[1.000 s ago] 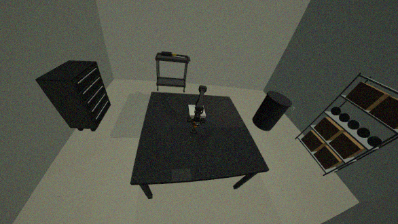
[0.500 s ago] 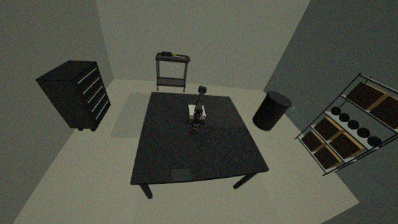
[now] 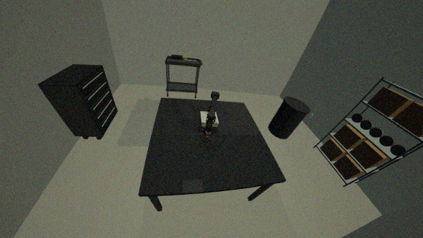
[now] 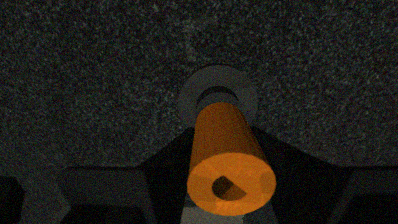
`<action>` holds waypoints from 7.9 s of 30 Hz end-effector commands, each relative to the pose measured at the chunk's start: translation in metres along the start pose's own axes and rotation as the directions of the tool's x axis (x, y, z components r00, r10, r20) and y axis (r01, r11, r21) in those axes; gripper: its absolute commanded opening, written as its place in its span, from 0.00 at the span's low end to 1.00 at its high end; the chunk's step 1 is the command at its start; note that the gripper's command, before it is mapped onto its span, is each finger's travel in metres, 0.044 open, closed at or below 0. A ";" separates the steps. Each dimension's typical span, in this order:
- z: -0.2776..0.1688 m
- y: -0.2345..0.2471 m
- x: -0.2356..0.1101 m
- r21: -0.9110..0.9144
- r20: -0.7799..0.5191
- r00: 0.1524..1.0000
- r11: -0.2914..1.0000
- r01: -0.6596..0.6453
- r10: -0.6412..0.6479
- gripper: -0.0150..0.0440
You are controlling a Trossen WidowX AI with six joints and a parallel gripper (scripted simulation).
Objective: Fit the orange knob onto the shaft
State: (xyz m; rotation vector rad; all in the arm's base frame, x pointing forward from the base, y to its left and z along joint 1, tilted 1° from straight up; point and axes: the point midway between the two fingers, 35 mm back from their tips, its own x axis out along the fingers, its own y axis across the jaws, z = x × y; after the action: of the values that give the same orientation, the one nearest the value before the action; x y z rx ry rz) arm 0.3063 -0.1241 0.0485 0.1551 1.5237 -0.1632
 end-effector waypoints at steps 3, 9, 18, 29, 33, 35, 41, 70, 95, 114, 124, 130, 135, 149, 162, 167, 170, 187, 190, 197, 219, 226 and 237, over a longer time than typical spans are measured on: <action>0.001 0.000 0.001 0.002 0.003 1.000 1.000 -0.003 0.003 0.25; 0.001 0.000 0.001 0.002 0.003 1.000 1.000 -0.003 0.003 0.25; 0.000 0.000 0.002 0.002 0.002 1.000 1.000 -0.003 0.003 0.25; 0.001 0.000 -0.003 -0.006 0.003 1.000 1.000 -0.003 0.003 0.25; 0.001 0.000 -0.004 -0.122 0.003 1.000 0.993 -0.002 0.003 0.25; 0.002 0.000 -0.004 -0.195 0.003 1.000 0.981 -0.002 0.003 0.25; 0.002 0.000 -0.001 -0.205 0.003 1.000 0.979 -0.002 0.003 0.25; 0.001 0.000 -0.002 -0.205 0.003 1.000 0.979 -0.002 0.003 0.25; 0.001 0.000 0.001 -0.404 0.003 1.000 0.915 -0.001 0.003 0.25; 0.000 0.000 -0.004 -0.482 0.002 1.000 0.876 -0.001 0.003 0.25; 0.002 0.000 -0.002 -0.586 0.003 1.000 0.810 -0.001 0.003 0.25; 0.000 0.000 0.000 -0.586 0.002 1.000 0.810 -0.001 0.003 0.25; 0.001 0.000 0.002 -0.586 0.002 1.000 0.810 -0.001 0.003 0.25; 0.001 0.000 -0.003 -0.734 0.002 1.000 0.679 0.000 0.003 0.25; 0.001 0.000 0.002 -0.741 0.002 1.000 0.671 0.000 0.003 0.25; 0.001 0.000 0.001 -0.741 0.002 1.000 0.671 0.000 0.003 0.25; 0.000 0.000 0.002 -0.741 0.002 1.000 0.671 0.000 0.003 0.25; 0.001 0.000 -0.003 -0.758 0.002 1.000 0.652 0.000 0.003 0.25; 0.001 0.000 -0.004 -0.819 0.002 1.000 0.574 0.000 0.003 0.25; 0.002 0.000 -0.001 -0.865 0.002 1.000 0.502 0.001 0.003 0.25; 0.002 0.000 -0.002 -0.865 0.002 1.000 0.502 0.001 0.003 0.25; 0.002 0.000 -0.003 -0.921 0.002 1.000 0.391 0.001 0.003 0.25; 0.001 0.000 0.001 -0.950 0.002 1.000 0.311 0.001 0.003 0.25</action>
State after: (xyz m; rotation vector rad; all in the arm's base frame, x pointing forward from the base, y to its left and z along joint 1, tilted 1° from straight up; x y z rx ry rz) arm 0.3065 -0.1245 0.0483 -0.8289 1.3838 0.7853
